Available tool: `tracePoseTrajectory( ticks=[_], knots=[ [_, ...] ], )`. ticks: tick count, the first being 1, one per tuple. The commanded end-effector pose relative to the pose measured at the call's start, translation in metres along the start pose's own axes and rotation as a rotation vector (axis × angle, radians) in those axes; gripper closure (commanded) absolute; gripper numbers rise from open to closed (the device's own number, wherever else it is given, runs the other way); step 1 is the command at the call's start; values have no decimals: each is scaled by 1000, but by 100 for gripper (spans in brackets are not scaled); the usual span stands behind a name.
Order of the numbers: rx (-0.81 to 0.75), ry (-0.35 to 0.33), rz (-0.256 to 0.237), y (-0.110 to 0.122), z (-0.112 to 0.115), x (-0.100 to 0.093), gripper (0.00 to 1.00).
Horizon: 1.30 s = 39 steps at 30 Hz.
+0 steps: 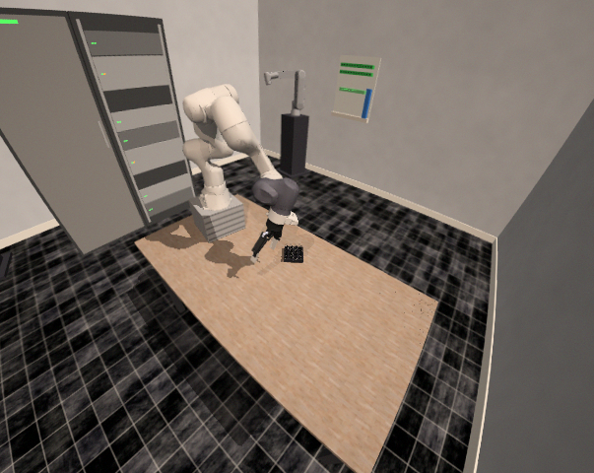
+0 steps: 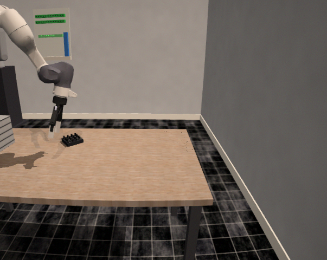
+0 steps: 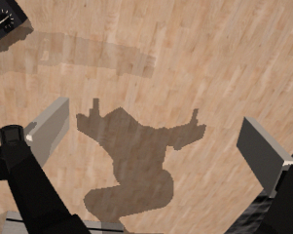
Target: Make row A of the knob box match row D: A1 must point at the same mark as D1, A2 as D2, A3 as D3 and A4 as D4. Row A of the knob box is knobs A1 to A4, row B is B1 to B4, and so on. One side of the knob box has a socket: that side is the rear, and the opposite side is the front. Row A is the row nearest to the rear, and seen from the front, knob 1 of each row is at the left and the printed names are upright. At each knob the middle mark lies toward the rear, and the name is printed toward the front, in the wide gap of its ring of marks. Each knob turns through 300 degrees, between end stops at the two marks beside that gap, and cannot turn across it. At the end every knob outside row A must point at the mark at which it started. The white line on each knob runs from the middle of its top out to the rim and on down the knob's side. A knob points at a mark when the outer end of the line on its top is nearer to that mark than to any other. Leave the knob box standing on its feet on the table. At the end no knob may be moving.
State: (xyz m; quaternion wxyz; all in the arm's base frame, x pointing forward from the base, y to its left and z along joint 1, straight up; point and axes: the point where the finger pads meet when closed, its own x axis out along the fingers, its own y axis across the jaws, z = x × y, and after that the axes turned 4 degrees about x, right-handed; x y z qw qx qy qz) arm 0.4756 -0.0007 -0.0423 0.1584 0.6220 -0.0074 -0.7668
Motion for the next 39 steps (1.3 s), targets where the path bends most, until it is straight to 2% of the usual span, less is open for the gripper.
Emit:
tracePoseTrajectory(
  ticks=[1,8,9,24,25,39],
  knots=[
    [-27,21,-6,-1,-6,-1,0],
    [-27,21,-6,-1,-6,-1,0],
    [-128,80,-38,-41,-18,1,0],
    [-130,81,-39,-41,-18,1,0],
    [-218,134,-70,-77,-25,2,0],
    [-220,135,-70,-78,-25,2,0]
  ],
)
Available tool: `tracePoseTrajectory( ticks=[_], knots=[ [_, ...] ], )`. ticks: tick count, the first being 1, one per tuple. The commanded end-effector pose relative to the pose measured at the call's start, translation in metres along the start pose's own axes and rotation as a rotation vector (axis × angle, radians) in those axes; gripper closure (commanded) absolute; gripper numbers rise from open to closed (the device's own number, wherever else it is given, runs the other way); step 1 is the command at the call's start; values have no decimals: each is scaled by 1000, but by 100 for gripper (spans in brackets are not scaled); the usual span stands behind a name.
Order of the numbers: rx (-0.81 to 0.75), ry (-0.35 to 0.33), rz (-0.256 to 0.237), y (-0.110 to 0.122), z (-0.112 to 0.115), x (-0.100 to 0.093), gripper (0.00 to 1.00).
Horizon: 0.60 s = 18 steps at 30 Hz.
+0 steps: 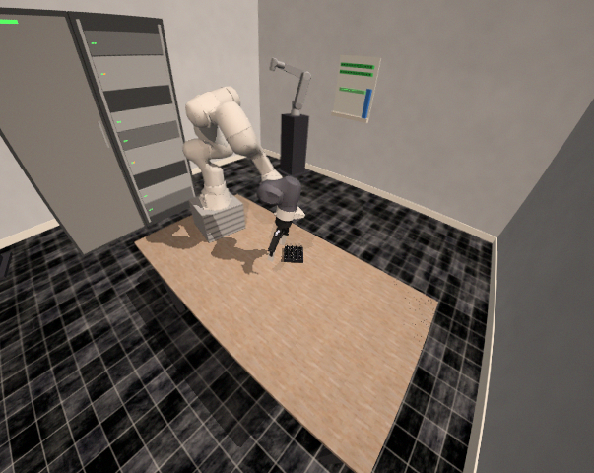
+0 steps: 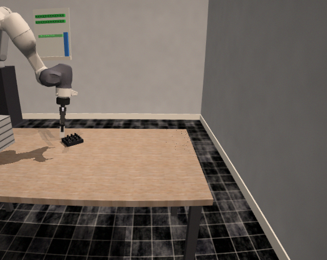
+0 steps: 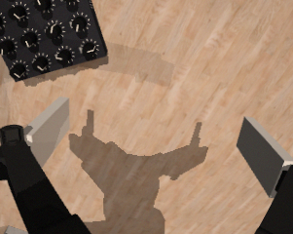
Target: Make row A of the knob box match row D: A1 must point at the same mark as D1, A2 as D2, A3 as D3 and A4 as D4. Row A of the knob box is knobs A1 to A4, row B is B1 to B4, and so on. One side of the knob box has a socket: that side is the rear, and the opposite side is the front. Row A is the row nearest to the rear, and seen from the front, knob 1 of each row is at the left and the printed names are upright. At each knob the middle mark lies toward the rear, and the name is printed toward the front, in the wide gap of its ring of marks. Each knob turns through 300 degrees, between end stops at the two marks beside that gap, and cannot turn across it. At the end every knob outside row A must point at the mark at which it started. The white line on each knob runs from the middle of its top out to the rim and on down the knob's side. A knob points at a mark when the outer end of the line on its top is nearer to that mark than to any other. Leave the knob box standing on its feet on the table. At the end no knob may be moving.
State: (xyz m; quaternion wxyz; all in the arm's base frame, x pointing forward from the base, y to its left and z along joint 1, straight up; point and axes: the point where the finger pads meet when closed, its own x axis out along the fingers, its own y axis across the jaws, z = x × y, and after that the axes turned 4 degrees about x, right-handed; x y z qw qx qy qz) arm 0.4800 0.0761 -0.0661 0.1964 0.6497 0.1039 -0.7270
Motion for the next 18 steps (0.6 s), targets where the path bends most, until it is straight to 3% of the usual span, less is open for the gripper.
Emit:
tracePoseTrajectory(
  ticks=[1,17,18],
  knots=[
    [-84,52,-29,-31,-12,2,0],
    [-86,52,-30,-31,-12,2,0],
    [-143,88,-53,-55,-19,3,0]
  ],
)
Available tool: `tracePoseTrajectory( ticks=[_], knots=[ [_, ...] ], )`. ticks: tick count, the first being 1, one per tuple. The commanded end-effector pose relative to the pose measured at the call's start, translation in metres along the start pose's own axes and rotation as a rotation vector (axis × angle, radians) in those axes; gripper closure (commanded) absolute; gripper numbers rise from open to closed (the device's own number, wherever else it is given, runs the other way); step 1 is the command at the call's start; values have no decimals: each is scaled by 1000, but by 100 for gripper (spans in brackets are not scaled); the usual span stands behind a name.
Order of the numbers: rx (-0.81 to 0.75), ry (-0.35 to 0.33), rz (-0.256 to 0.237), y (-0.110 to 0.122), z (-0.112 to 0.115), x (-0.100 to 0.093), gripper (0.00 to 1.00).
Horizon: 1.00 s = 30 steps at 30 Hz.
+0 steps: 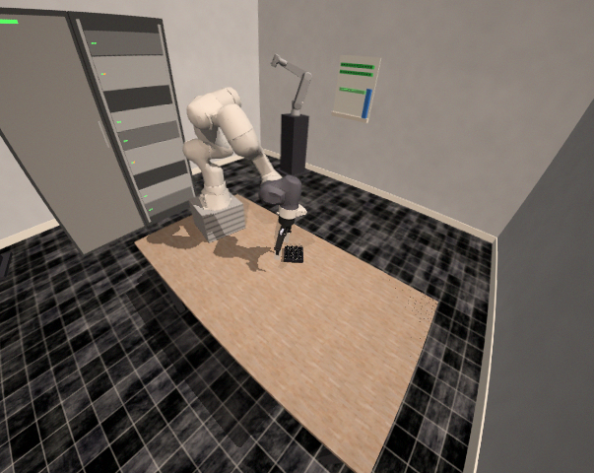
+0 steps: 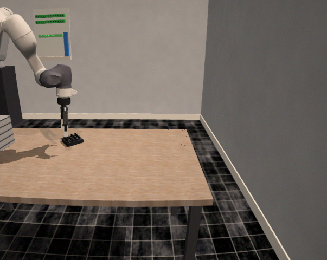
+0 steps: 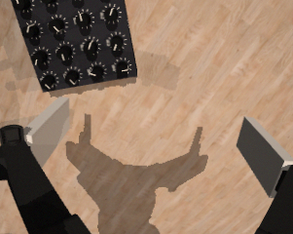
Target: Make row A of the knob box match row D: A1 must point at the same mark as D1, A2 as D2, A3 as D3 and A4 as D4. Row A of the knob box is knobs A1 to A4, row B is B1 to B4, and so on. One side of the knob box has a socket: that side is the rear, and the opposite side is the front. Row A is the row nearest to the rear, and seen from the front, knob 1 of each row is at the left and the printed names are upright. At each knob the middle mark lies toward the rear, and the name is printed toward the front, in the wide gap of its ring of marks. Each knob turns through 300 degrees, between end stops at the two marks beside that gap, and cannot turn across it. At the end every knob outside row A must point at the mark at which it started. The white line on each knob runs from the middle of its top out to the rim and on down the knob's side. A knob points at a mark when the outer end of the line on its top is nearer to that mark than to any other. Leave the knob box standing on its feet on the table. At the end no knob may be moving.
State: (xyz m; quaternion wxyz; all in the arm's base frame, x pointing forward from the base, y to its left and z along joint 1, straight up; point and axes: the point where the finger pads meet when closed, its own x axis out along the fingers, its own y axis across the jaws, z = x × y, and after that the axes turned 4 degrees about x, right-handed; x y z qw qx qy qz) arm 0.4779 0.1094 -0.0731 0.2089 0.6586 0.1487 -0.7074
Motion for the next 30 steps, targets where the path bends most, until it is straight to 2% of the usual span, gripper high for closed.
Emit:
tracePoseTrajectory(
  ticks=[1,12,13,24,25,30],
  knots=[
    [-62,36,-23,-24,-9,2,0],
    [-62,36,-23,-24,-9,2,0],
    [-105,63,-41,-41,-15,3,0],
    [-106,63,-41,-42,-15,3,0],
    [-134,81,-53,-54,-18,4,0],
    [-134,82,-53,-54,-19,4,0]
  ],
)
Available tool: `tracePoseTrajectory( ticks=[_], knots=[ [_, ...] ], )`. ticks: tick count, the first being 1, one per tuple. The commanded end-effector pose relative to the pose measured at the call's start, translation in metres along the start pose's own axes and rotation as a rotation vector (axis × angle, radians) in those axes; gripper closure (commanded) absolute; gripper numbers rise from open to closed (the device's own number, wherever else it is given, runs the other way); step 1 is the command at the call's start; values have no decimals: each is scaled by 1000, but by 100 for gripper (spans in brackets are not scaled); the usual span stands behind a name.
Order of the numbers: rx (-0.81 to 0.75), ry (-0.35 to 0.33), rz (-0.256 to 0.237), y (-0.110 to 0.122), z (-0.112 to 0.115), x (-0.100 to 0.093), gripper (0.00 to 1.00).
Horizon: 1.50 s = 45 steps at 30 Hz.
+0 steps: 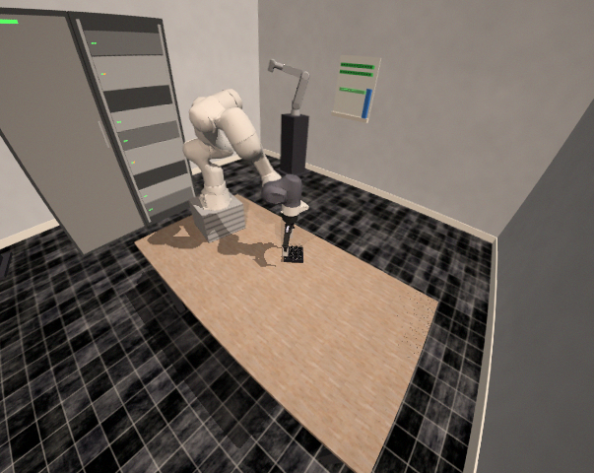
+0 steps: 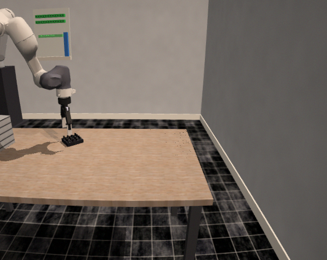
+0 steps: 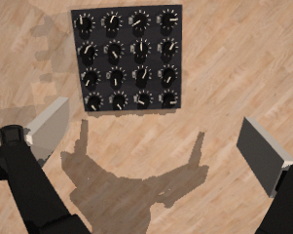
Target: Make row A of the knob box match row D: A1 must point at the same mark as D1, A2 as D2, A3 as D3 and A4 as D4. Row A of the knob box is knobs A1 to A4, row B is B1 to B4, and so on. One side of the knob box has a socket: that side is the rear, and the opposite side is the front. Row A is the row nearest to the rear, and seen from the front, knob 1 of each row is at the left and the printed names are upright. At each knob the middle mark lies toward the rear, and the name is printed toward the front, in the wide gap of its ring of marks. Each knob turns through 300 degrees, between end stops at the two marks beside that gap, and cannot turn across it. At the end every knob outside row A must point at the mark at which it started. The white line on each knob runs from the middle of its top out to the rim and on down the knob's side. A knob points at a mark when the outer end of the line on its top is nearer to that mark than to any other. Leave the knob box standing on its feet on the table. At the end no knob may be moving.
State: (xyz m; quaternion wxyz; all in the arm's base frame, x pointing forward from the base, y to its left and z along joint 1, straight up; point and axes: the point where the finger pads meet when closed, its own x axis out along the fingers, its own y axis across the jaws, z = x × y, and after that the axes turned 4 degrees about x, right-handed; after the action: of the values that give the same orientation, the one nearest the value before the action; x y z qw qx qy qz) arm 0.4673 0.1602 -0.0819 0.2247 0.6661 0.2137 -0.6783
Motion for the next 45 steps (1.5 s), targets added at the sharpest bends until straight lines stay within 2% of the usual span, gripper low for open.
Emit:
tracePoseTrajectory(
  ticks=[1,12,45],
  knots=[
    [-16,10,-4,-4,-3,0,0],
    [-39,25,-14,-14,-7,1,0],
    [-40,26,-14,-14,-7,1,0]
  ],
)
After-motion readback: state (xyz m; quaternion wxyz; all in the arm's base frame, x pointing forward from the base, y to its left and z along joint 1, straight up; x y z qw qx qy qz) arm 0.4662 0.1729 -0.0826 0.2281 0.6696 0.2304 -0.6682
